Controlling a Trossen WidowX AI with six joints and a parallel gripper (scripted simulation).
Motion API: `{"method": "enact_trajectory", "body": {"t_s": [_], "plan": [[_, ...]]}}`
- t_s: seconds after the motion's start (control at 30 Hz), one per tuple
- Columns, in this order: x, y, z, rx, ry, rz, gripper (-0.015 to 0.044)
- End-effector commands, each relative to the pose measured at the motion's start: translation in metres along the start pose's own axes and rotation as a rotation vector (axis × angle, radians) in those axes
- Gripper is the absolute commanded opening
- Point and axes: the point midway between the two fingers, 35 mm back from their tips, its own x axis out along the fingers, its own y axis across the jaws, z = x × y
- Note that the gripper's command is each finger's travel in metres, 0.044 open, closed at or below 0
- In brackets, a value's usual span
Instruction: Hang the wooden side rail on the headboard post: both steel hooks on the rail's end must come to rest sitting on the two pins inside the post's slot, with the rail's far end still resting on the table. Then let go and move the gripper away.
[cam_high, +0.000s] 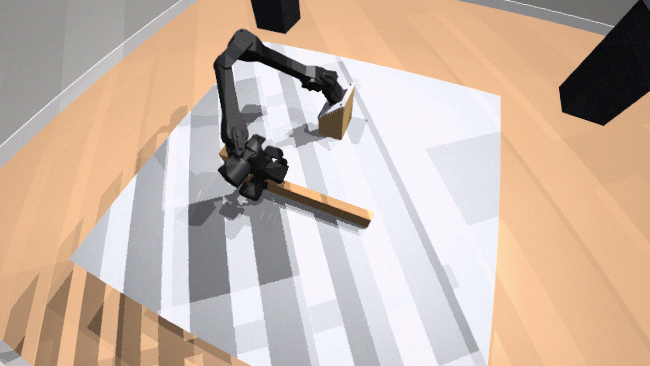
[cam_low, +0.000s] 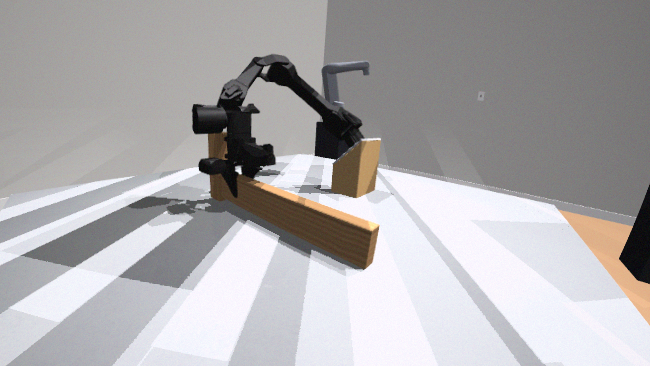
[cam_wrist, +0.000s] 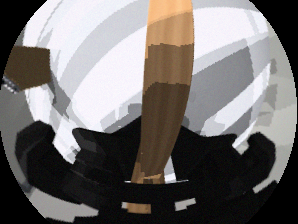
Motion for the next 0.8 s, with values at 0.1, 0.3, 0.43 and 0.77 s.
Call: {"method": "enact_trajectory", "body": {"t_s": [0.1, 0.3, 0.43, 0.77], "plan": [[0.0005, -0.001, -0.0014, 0.005, 0.011, -0.004, 0.0], [0.0015, -0.001, -0.0014, 0.005, 0.011, -0.004, 0.0], [0.0021, -0.001, -0.0014, 0.005, 0.011, -0.004, 0.0], [0.0021, 0.0003, 0.0005, -0.002, 0.0, 0.0, 0.0079]]}}
